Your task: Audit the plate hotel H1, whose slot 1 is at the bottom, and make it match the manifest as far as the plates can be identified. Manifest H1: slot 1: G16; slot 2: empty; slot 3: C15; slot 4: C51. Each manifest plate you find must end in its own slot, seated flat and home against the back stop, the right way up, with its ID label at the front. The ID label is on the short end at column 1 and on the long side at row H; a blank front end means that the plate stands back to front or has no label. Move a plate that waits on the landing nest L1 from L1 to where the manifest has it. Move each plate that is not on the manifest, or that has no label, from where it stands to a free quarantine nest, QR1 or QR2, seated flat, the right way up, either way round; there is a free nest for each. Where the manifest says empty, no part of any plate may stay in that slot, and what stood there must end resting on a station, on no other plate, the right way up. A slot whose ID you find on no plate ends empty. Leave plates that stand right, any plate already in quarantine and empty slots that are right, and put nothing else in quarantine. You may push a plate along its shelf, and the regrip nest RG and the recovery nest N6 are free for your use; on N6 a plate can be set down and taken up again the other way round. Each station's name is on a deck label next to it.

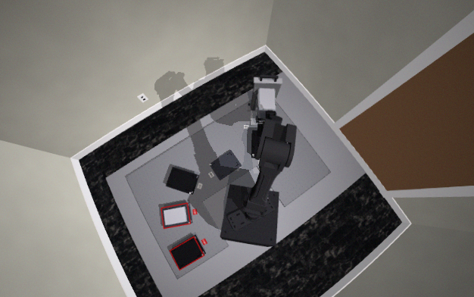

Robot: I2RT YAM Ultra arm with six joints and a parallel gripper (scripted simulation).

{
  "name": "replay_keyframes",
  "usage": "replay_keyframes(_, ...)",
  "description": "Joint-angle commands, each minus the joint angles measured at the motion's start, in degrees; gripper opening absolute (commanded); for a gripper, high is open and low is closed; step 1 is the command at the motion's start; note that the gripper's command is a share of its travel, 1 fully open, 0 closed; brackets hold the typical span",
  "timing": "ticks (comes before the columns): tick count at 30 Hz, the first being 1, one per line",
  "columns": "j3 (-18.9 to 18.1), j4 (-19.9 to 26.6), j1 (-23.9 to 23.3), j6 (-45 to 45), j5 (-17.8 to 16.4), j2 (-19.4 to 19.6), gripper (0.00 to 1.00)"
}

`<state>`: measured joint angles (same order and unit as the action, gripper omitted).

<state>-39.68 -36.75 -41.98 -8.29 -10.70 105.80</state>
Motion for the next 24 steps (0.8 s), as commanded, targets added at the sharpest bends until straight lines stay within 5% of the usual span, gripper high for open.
replay_keyframes(1,-0.89,0.28,0.04,0.06,0.08,-0.24,0.0)
replay_keyframes(24,-4.32,2.26,0.61,0.34,0.58,1.13,0.0)
